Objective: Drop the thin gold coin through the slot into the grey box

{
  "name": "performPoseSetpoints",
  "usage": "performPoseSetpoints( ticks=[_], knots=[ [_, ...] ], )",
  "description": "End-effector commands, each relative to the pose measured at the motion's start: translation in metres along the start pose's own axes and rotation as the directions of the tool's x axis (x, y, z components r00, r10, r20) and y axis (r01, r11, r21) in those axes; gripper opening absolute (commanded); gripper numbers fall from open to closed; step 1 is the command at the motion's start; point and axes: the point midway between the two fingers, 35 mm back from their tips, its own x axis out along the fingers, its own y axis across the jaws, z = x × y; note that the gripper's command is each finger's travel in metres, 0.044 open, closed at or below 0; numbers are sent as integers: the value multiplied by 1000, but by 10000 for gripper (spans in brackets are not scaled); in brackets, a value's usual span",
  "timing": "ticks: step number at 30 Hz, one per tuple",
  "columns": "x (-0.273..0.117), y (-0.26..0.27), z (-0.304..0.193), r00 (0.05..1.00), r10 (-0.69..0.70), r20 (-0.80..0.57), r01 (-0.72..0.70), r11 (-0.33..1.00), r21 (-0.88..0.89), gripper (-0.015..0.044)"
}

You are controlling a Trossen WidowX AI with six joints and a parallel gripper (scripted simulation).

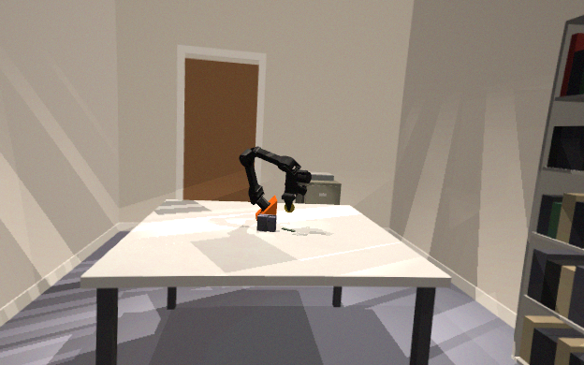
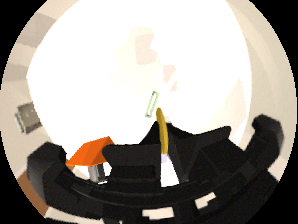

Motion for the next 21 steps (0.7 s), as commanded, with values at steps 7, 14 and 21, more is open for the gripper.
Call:
performPoseSetpoints(
  ticks=[7, 14, 21],
  knots=[
    [-2, -6, -16, 1000, 3, 3, -3, 1000, -21, 0],
    [-2, -13, -33, 1000, 3, 3, -3, 1000, -21, 0],
    [-3, -18, -50, 1000, 3, 2, -3, 1000, -22, 0]
  ],
)
